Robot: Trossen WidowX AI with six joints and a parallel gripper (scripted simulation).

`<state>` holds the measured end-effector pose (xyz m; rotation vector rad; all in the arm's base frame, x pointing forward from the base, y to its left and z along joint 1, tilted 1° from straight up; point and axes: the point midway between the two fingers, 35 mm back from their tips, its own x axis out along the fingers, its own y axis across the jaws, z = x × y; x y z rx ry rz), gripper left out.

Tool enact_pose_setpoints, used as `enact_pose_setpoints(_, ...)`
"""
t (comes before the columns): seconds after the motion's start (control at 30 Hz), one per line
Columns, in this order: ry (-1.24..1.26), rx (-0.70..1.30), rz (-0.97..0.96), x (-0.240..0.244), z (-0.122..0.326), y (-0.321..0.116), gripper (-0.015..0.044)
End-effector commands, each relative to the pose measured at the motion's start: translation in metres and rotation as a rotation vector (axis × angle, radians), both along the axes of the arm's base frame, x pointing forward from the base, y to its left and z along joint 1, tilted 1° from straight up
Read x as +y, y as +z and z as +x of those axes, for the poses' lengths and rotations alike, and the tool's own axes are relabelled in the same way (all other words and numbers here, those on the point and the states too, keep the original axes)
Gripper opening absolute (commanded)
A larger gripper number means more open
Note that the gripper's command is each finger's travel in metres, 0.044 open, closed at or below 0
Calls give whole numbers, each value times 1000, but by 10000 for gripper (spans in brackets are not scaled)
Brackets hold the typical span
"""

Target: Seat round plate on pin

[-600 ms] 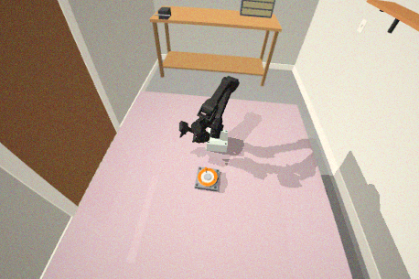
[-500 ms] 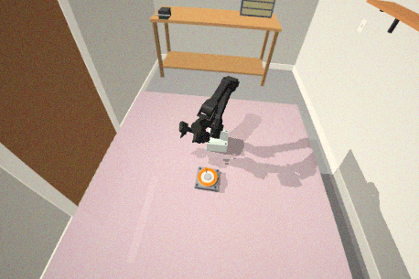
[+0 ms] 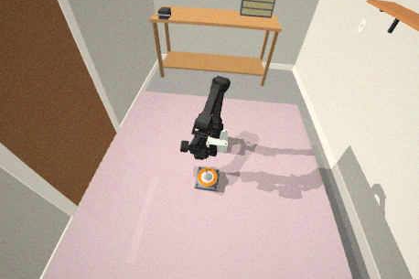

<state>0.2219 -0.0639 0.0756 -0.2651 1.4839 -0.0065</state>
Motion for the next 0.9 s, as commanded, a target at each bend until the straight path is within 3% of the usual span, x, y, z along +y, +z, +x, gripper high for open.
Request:
enact_pose_setpoints(0.0,-49,52,121,24,20,-12,0)
enact_pose_setpoints(0.3,-71,75,165,35,25,-19,0)
enact_pose_setpoints(0.63,-71,75,165,35,25,-65,0)
enact_pose_setpoints(0.87,-71,75,165,36,24,-66,0)
